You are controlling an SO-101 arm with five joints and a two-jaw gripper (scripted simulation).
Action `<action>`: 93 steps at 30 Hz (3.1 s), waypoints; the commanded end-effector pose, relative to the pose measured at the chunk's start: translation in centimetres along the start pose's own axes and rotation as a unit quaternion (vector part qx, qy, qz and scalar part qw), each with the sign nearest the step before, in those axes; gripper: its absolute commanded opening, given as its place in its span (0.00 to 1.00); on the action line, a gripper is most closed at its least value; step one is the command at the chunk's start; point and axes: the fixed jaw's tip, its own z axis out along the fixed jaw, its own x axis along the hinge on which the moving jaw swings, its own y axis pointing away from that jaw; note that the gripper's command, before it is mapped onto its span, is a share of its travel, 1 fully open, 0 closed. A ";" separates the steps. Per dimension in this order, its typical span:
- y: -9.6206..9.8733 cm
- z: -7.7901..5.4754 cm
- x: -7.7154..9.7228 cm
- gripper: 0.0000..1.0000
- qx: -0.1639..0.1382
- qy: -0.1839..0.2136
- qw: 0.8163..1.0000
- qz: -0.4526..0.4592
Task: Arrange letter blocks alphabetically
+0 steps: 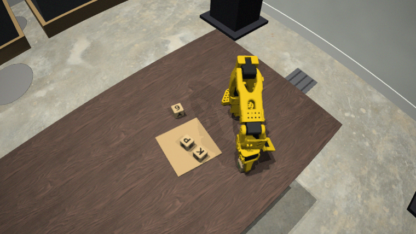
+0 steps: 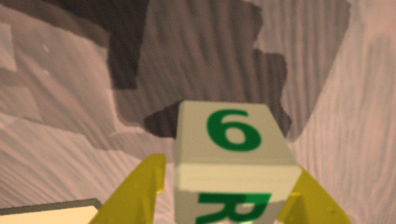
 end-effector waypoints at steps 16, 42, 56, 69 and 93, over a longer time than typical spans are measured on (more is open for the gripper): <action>-1.9 -1.6 0.3 0.16 0.049 0.012 0.999 0.001; -1.9 -1.9 0.3 0.00 0.049 0.012 0.999 0.001; -1.7 -5.0 0.4 0.00 0.049 0.012 0.999 0.001; -1.4 -6.6 0.3 0.00 0.049 0.012 0.999 0.001; 3.1 -6.4 8.6 0.00 0.044 0.024 0.972 0.230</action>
